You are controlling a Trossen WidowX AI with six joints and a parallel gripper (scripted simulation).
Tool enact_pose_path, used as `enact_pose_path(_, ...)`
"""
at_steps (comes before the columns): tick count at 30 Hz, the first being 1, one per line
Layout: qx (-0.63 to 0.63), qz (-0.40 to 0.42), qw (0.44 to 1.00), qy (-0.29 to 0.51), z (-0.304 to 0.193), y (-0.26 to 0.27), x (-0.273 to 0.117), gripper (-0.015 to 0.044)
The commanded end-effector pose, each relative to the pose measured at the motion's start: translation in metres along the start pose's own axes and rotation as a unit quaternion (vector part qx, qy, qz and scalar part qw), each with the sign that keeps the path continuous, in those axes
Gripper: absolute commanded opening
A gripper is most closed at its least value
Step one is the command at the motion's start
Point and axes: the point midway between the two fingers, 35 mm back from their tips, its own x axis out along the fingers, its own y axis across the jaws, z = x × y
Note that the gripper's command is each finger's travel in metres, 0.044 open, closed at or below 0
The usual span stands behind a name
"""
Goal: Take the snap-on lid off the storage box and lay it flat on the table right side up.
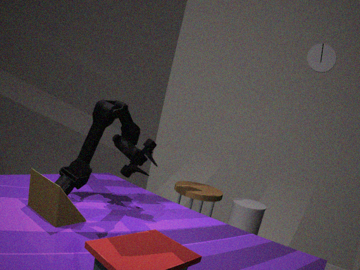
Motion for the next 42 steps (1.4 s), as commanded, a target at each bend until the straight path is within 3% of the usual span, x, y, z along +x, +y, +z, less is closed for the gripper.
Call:
enact_pose_path(1,0.066,0.020,0.996,0.061,-0.012,0.009,0.015,0.0235)
enact_pose_path(9,0.235,0.040,0.953,0.186,-0.040,0.028,0.050,0.0235)
enact_pose_path(16,0.416,0.028,0.862,0.288,-0.075,0.041,0.088,0.0235)
enact_pose_path(20,0.436,-0.009,0.842,0.317,-0.096,0.037,0.102,0.0235)
enact_pose_path(29,0.599,-0.036,0.710,0.369,-0.139,0.047,0.137,0.0235)
enact_pose_path(36,0.732,-0.071,0.546,0.402,-0.201,0.059,0.164,0.0235)
enact_pose_path(38,0.745,-0.075,0.527,0.402,-0.208,0.060,0.167,0.0235)
enact_pose_path(42,0.814,-0.091,0.413,0.399,-0.244,0.068,0.176,0.0235)
